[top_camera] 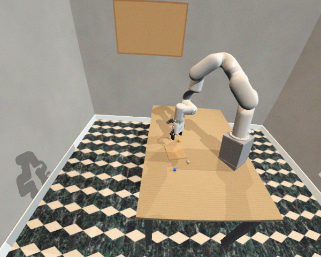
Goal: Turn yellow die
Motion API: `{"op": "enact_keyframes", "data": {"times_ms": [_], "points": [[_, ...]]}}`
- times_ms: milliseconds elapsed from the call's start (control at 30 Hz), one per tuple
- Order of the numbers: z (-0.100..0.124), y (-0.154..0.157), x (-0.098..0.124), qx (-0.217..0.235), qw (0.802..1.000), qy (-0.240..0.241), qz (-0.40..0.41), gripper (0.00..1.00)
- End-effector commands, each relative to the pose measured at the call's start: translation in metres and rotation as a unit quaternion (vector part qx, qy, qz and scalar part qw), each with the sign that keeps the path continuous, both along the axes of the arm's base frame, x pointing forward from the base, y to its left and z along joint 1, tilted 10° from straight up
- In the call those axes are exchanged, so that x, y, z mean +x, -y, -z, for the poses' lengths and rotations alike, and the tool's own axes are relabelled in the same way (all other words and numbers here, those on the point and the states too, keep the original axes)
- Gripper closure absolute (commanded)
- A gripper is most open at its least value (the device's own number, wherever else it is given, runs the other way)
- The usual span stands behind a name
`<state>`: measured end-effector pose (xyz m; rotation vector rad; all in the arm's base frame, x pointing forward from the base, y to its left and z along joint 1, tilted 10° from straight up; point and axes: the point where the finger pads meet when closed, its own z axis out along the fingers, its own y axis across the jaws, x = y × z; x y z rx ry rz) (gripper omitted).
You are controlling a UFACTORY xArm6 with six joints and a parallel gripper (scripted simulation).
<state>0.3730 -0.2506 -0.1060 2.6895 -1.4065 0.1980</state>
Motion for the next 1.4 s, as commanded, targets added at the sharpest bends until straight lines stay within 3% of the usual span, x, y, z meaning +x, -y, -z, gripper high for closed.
{"op": "enact_keyframes", "data": {"times_ms": [0, 300, 367, 867, 1367], "points": [[0.002, -0.018, 0.000, -0.003, 1.000, 0.002, 0.000, 0.00], [0.011, -0.073, -0.002, -0.003, 1.000, 0.002, 0.000, 0.00], [0.011, -0.073, -0.002, -0.003, 1.000, 0.002, 0.000, 0.00], [0.028, -0.180, -0.005, -0.003, 1.000, 0.002, 0.000, 0.00], [0.032, -0.204, -0.006, -0.003, 1.000, 0.002, 0.000, 0.00]]}}
